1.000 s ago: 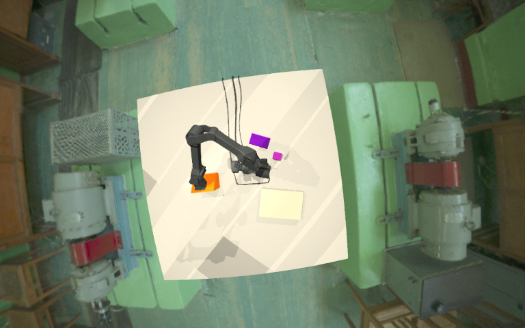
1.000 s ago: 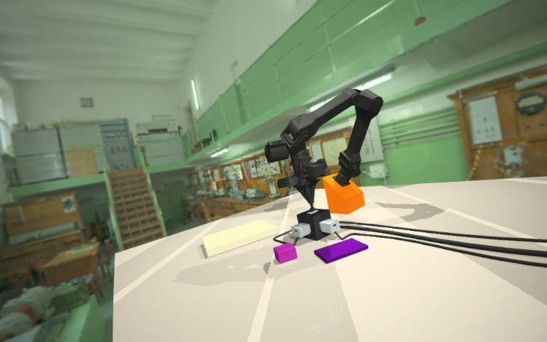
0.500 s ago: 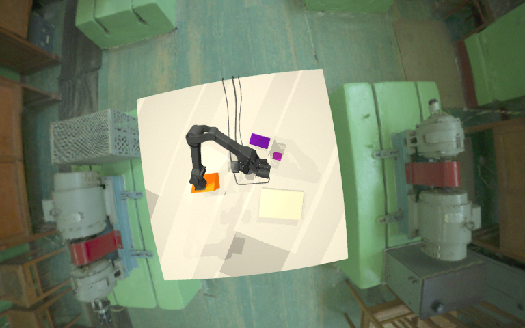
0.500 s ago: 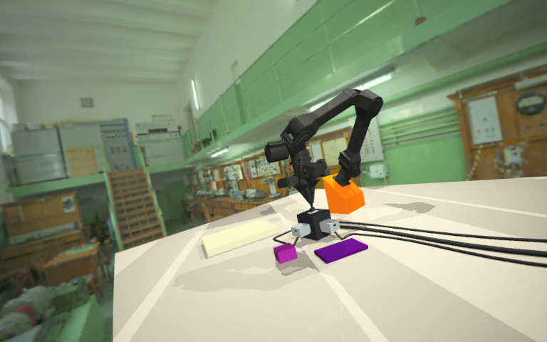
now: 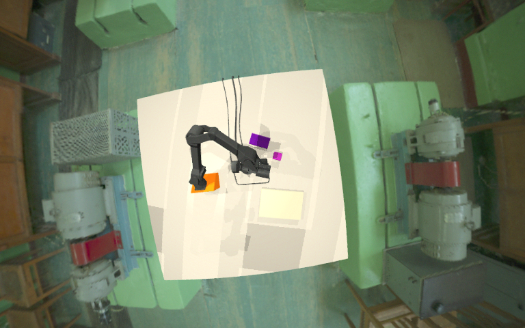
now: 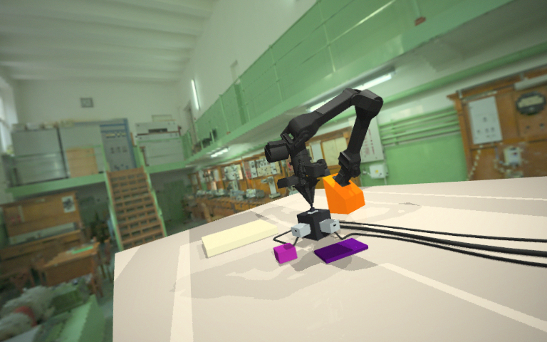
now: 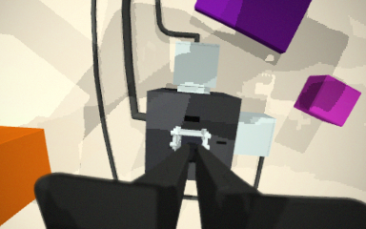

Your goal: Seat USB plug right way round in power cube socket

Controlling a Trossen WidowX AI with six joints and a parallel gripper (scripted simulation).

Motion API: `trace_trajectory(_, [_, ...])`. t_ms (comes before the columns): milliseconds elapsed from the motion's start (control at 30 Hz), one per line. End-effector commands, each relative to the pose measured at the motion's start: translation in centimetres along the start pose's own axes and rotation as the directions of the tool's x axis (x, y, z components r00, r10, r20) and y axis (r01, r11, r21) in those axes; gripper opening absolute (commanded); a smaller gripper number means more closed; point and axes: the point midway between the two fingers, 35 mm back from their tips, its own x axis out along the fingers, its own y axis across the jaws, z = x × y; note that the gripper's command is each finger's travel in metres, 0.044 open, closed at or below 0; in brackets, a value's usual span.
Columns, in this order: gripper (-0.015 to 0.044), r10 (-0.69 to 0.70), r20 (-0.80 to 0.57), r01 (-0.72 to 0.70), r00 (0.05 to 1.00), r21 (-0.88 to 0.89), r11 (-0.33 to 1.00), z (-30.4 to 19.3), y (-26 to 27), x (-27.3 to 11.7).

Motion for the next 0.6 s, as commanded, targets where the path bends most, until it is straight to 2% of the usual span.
trace_trajectory(0, [0.0, 0.006, 0.002, -0.006, 1.0, -0.001, 1.0, 0.09, 0.09, 0.26])
trace_trajectory(67, [0.0, 0.006, 0.002, -0.006, 1.0, -0.001, 1.0, 0.09, 0.09, 0.26])
trace_trajectory(200, [0.0095, 0.0, 0.0, 0.0, 1.0, 0.0, 1.0, 0.0, 0.0, 0.0])
trace_trajectory(567, [0.0095, 0.0, 0.0, 0.0, 1.0, 0.0, 1.0, 0.0, 0.0, 0.0])
